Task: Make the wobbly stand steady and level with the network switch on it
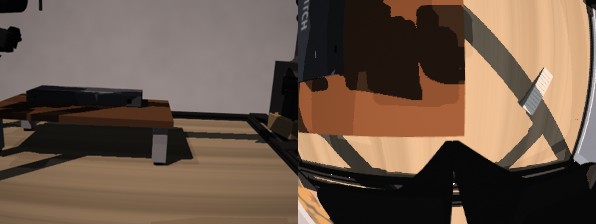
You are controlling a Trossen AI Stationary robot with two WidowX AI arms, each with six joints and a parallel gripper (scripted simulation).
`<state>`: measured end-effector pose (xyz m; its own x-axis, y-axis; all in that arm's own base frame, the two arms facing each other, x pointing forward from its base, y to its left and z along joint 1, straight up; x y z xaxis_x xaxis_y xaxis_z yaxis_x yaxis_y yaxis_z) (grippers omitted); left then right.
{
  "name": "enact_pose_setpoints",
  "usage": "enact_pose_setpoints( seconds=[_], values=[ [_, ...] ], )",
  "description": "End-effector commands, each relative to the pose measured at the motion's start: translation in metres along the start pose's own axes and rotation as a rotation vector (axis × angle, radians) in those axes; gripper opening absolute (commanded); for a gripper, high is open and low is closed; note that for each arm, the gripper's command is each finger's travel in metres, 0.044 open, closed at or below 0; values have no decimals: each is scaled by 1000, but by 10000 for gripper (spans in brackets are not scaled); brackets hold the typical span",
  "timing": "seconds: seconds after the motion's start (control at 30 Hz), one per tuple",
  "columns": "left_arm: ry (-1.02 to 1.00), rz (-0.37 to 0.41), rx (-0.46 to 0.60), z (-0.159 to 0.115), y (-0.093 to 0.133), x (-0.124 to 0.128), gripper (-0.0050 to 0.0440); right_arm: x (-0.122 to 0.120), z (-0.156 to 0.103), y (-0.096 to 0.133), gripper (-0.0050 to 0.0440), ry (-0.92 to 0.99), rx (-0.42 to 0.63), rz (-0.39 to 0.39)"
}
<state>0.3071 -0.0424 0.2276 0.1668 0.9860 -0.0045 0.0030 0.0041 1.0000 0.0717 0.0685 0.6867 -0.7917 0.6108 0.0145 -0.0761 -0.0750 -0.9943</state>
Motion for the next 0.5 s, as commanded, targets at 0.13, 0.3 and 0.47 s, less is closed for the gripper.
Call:
enact_pose_setpoints(
  seconds=[0.13,0.3,0.47],
  values=[
    [0,0,0,0,0,0,0,3,18,-4,0,-9,-62,9],
    [0,0,0,0,0,0,0,7,45,-8,0,-27,-162,26],
    [0,0,0,0,0,0,0,10,66,-11,0,-41,-243,40]
  ],
)
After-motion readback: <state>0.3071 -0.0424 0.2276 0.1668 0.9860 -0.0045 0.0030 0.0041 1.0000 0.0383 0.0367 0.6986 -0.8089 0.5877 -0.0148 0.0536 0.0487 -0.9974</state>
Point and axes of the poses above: on each arm, the point midway between the two fingers, 35 mm back from their tips, its own y axis back along the fingers, its own x axis across the jaws, z = x × y, the point moved 10 cm from there along y, back along the fingers, and after that the axes turned 11 degrees about -y, right-handed, at the moved point
